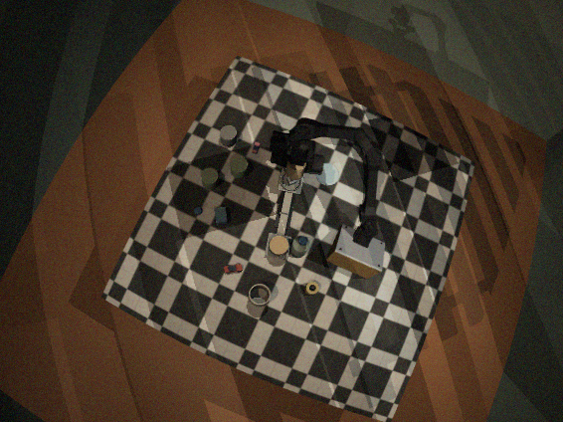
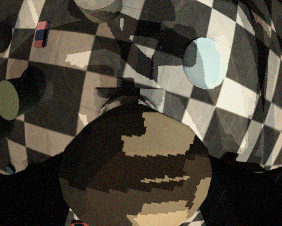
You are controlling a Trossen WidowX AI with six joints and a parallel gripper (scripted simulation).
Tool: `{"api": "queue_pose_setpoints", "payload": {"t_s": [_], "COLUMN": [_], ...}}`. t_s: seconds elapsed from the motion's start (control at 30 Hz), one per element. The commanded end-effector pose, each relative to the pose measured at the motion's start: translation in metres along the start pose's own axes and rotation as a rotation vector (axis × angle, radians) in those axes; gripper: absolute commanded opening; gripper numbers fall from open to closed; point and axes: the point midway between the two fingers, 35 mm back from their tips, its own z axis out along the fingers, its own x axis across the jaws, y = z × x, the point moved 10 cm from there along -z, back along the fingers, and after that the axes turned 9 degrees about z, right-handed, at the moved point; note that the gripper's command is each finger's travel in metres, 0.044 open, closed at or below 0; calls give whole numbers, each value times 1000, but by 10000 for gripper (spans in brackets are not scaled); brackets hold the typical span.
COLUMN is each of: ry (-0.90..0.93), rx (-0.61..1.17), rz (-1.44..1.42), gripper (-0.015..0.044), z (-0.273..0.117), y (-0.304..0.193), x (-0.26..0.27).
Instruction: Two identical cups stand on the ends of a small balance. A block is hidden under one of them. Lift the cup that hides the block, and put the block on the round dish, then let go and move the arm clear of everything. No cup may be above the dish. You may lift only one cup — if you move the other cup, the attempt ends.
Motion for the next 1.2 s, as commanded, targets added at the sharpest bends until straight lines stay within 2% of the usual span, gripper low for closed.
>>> {"api": "queue_pose_setpoints", "payload": {"t_s": [0.0,0.57,1.17], "ry": [3,3,-7], "rx": [1,1,61], "rz": [-1,-1,5], "gripper": [0,0,0], "z": [0,0,33], "y": [0,0,73], "x": [0,0,-49]}}
